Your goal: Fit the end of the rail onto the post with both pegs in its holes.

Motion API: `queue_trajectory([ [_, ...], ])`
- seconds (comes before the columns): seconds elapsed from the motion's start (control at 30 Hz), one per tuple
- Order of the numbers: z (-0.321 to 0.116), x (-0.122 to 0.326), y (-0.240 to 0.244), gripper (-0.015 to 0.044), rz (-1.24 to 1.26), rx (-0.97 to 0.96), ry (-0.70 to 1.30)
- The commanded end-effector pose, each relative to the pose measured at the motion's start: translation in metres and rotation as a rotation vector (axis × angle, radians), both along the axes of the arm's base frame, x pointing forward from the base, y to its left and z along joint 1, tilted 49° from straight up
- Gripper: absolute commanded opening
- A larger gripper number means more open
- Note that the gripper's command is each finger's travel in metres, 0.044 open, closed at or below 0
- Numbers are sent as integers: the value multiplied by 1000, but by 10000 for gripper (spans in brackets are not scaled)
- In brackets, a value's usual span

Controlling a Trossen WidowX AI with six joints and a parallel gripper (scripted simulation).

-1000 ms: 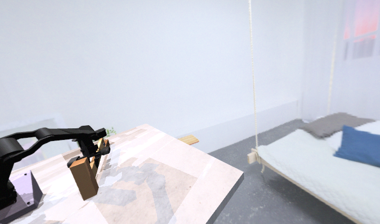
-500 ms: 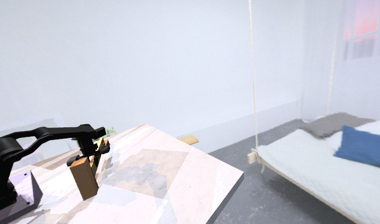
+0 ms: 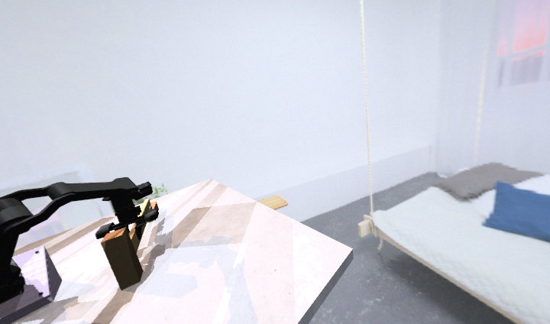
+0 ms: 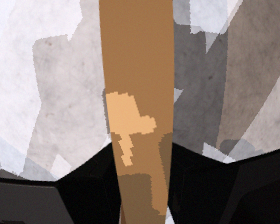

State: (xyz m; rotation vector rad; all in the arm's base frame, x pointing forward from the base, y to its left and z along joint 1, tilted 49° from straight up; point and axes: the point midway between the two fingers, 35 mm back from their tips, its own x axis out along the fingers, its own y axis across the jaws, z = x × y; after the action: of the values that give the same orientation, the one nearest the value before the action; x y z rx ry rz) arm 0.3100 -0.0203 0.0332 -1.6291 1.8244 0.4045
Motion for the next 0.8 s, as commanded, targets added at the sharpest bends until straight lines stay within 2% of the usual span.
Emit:
queue_trajectory([
  [0.0, 1, 2, 7, 0, 4, 19, -6],
  [0.77, 4, 1, 10, 0, 4, 19, -6],
])
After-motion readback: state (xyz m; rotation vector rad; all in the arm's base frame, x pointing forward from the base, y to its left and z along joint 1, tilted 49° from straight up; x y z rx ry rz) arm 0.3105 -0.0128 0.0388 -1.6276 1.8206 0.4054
